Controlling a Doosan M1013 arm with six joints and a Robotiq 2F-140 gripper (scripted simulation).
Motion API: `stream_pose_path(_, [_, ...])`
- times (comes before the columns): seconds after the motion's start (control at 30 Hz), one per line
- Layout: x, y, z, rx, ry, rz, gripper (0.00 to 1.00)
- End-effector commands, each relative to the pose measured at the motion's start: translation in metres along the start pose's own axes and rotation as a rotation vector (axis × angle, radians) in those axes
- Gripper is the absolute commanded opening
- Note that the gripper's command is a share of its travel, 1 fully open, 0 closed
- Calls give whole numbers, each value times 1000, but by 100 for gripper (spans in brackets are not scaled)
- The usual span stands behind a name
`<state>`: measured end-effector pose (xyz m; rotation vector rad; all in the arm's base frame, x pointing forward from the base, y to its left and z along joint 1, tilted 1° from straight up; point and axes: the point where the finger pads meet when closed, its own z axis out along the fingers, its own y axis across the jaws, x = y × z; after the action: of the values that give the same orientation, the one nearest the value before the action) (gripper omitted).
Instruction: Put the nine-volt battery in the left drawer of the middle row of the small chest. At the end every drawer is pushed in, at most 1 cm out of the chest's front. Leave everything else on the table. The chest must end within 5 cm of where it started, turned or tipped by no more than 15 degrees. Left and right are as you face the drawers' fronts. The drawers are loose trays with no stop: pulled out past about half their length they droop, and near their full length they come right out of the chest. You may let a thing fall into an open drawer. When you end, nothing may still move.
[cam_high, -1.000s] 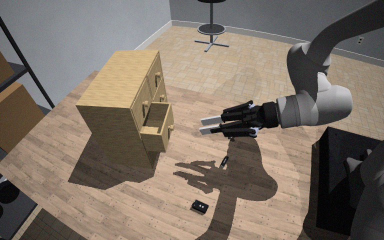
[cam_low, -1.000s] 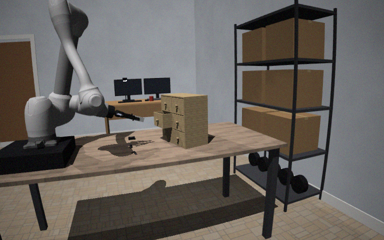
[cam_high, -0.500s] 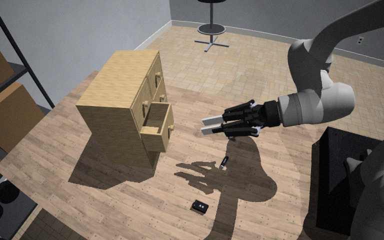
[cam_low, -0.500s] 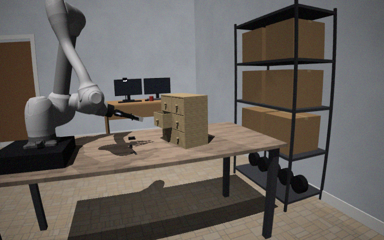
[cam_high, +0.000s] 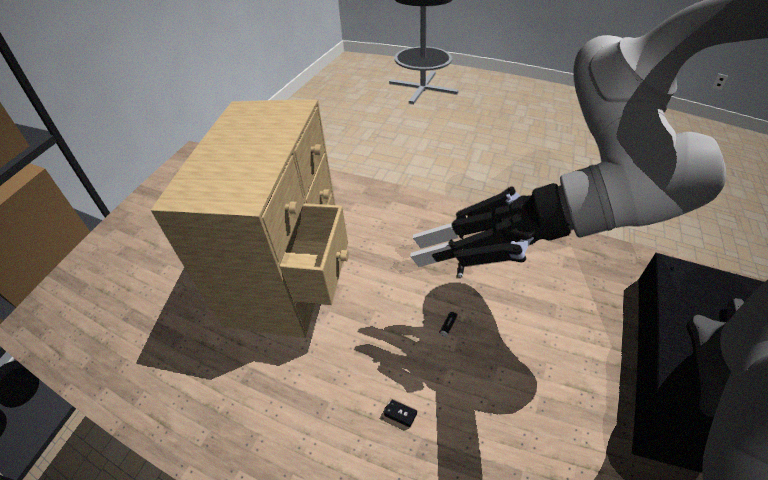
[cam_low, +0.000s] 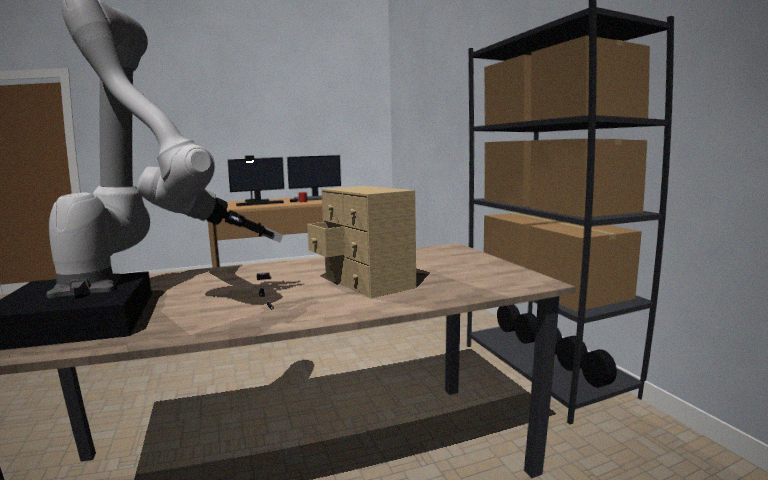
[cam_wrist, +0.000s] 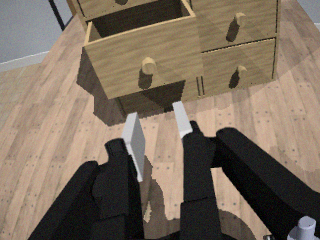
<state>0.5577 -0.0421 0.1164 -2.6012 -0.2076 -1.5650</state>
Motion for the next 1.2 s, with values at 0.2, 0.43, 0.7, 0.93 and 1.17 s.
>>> stream_pose_path(0.2, [8,-2,-16,11,-155,1,20])
stream_pose_path(0.43, [10,-2,-24,11,-220,1,20])
stream_pose_path(0.7, [13,-2,-34,11,-315,0,20])
stream_pose_path(0.93, [15,-1,-41,10,-376,0,20])
stream_pose_path(1.17, [19,-1,-53,9,-476,-1,20])
